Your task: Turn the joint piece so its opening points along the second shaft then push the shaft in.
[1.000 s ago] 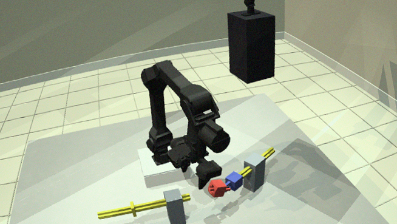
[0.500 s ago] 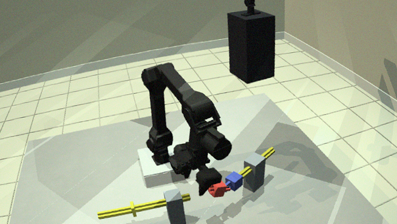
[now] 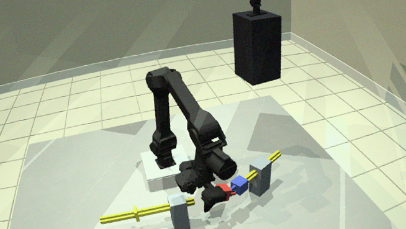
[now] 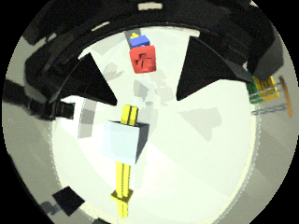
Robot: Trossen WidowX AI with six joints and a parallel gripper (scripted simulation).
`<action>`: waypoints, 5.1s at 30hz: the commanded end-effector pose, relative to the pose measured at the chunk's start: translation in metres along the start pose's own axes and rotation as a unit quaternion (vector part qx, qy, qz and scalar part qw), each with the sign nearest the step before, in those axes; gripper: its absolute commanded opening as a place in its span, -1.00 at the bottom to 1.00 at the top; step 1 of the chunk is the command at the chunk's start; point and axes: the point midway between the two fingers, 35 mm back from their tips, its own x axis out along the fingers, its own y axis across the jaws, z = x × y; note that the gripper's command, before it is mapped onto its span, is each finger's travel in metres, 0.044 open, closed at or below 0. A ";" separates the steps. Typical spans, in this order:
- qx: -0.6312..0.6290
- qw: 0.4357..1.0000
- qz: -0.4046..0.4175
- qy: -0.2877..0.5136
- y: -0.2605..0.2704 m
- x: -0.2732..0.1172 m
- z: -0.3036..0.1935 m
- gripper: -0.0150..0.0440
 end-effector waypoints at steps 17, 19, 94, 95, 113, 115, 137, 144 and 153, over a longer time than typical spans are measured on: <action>0.001 1.000 0.001 0.001 -0.001 -0.010 -0.068 1.00; 0.001 1.000 0.001 0.001 0.000 -0.009 -0.068 1.00; 0.001 1.000 0.001 0.001 0.000 0.019 -0.069 0.12; 0.001 1.000 0.001 0.001 0.000 0.019 -0.069 0.12; 0.001 1.000 0.001 0.001 0.000 0.019 -0.069 0.12; 0.001 1.000 0.001 0.001 0.000 0.019 -0.069 0.12; 0.001 1.000 0.001 0.001 0.000 0.019 -0.069 0.12; 0.001 1.000 0.001 0.001 0.000 0.019 -0.069 0.12; 0.003 1.000 0.002 -0.001 0.000 0.019 -0.069 0.01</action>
